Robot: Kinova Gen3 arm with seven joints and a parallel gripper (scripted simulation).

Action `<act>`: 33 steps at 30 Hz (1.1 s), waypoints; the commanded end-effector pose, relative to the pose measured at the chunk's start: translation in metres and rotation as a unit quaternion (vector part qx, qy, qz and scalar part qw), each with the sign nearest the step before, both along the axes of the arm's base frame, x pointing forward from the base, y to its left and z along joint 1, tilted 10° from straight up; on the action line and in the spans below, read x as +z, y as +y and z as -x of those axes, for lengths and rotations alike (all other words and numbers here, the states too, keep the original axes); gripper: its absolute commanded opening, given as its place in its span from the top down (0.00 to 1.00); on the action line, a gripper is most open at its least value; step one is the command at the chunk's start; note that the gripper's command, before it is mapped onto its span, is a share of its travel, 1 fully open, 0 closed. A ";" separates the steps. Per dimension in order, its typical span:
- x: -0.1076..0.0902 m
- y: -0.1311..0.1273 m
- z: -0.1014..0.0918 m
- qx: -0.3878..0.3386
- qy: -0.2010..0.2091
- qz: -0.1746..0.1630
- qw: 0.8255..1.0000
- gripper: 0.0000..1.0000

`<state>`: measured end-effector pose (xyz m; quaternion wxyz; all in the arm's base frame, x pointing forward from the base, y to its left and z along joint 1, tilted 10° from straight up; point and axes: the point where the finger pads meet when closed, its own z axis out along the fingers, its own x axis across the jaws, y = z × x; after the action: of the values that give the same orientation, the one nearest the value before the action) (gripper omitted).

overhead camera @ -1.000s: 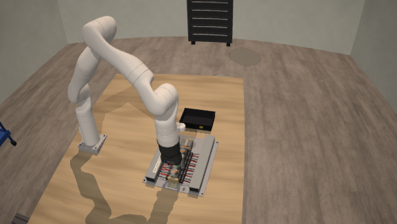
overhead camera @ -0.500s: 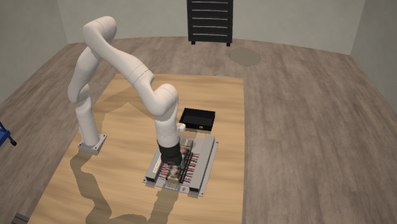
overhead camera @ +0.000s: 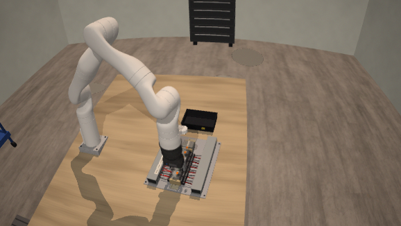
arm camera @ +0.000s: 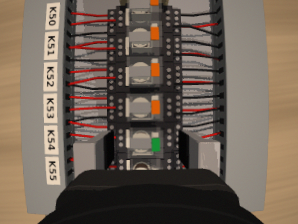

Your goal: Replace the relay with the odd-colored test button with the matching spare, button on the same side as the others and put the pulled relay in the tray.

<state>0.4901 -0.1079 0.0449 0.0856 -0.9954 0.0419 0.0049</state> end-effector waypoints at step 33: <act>-0.015 0.002 0.000 0.000 0.000 0.000 1.000 0.00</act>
<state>0.4905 -0.1056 0.0307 0.0855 -0.9954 0.0419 0.0046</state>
